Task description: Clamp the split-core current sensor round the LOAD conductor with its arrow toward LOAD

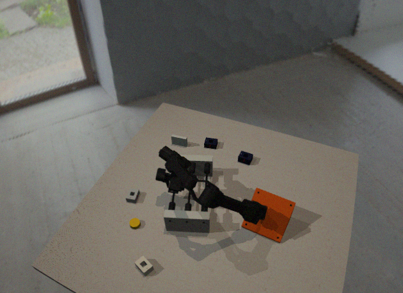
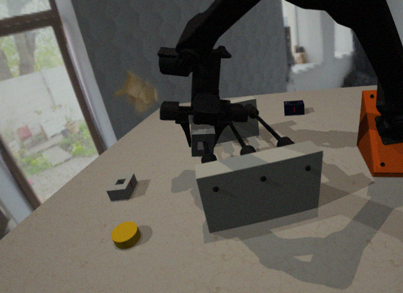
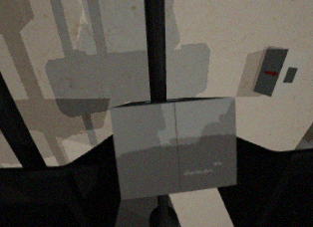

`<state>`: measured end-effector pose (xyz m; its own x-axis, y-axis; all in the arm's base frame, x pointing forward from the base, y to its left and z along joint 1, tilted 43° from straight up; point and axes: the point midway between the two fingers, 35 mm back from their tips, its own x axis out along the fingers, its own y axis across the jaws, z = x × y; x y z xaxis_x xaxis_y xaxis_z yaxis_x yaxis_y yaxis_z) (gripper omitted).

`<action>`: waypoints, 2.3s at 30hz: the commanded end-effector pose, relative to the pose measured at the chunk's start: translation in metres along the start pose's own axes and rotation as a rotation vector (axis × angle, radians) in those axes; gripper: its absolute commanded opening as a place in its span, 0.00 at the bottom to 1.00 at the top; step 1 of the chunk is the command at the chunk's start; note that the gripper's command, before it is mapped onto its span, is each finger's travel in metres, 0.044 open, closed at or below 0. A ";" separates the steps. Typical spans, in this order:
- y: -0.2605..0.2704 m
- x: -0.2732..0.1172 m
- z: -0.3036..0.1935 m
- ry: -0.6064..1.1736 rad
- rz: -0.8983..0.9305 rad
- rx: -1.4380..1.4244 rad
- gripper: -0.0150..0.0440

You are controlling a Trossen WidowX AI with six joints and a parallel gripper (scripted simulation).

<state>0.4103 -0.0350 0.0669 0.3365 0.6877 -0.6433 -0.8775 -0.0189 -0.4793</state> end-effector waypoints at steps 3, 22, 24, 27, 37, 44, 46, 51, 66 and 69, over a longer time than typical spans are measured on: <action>0.000 0.000 0.000 0.000 0.003 0.000 0.25; 0.000 0.000 0.000 0.001 0.008 0.000 0.97; 0.000 0.000 0.000 0.000 0.003 0.003 0.96; 0.000 0.000 0.000 0.000 0.003 0.003 0.82; 0.000 0.000 0.000 0.000 0.003 0.003 0.69; 0.000 0.000 0.000 0.000 0.003 0.003 0.61; 0.000 0.000 0.000 0.000 0.003 0.003 0.59; -0.001 -0.003 -0.001 -0.001 -0.004 0.003 0.36; 0.002 -0.004 -0.003 0.005 -0.036 0.006 0.25; 0.006 -0.005 -0.003 0.004 -0.082 0.007 0.25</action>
<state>0.4106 -0.0412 0.0686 0.3797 0.6811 -0.6261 -0.8586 0.0074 -0.5127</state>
